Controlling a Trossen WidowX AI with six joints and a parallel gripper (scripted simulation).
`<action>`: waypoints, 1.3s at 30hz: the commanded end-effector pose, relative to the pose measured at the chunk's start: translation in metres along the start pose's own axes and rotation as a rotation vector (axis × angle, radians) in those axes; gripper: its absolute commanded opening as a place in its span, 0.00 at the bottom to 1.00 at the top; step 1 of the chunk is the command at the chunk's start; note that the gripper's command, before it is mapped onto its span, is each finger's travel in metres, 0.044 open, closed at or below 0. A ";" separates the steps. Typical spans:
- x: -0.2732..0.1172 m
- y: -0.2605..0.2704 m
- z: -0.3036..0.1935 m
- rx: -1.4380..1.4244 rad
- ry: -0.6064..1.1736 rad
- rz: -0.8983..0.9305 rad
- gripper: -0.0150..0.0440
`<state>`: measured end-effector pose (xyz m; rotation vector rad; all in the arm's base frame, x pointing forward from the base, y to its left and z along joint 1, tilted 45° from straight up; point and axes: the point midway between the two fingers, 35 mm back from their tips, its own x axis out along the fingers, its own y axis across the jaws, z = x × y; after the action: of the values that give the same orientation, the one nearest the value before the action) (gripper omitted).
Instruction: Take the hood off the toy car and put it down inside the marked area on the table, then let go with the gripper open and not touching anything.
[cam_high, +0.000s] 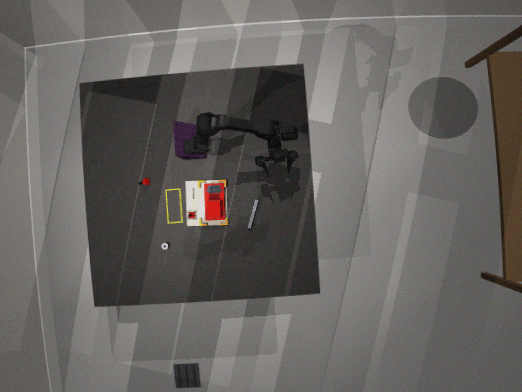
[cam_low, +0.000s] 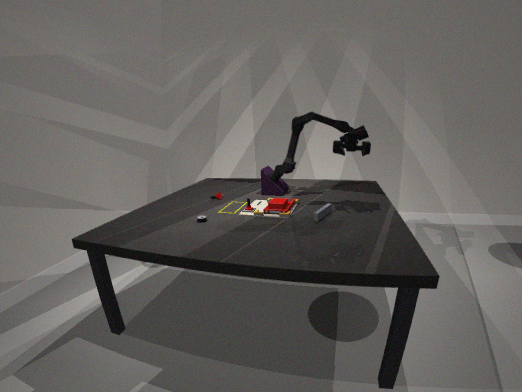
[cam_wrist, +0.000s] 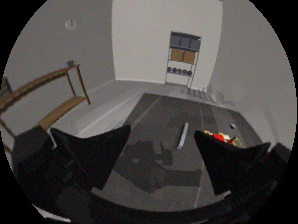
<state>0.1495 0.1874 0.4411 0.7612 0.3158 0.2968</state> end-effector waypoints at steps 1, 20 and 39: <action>0.002 0.000 -0.001 -0.011 0.004 -0.004 1.00; 0.169 -0.175 -0.091 -0.555 0.808 -0.441 1.00; 0.172 -0.354 -0.067 0.115 1.186 -0.096 1.00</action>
<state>0.3335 0.0561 0.1168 0.5182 1.5106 0.5671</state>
